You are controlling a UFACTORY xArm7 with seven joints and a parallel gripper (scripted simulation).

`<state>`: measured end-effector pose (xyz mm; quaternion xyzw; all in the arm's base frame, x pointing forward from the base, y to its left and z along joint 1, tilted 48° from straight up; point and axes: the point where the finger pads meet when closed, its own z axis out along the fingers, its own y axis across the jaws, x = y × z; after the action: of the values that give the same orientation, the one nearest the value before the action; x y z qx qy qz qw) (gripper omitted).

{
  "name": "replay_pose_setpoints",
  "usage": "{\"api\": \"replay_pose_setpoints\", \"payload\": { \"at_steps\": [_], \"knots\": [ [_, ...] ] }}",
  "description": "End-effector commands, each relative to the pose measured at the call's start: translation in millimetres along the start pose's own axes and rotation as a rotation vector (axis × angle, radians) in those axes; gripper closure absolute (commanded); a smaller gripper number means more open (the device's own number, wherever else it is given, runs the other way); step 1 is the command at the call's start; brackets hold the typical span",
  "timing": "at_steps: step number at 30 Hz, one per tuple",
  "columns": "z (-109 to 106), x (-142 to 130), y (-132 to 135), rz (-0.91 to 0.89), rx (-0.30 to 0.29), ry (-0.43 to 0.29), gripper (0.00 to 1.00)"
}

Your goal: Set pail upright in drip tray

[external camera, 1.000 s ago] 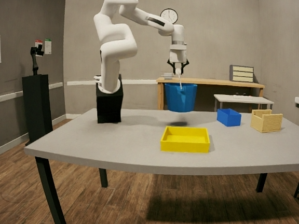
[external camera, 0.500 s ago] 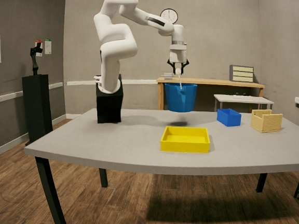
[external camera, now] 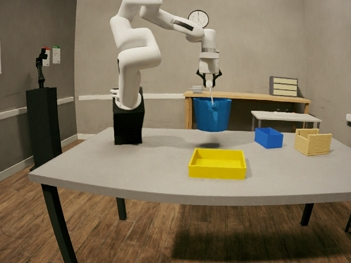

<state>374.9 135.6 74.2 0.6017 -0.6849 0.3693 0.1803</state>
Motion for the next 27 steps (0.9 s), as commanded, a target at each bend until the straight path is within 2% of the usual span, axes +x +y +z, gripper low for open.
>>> {"api": "replay_pose_setpoints", "payload": {
  "at_steps": [1, 27],
  "knots": [
    [-1.9, -0.8, -1.0, 0.0, 0.004, -0.003, 1.0],
    [-1.9, 8.0, -1.7, 0.0, 0.004, -0.003, 1.0]
  ]
}}
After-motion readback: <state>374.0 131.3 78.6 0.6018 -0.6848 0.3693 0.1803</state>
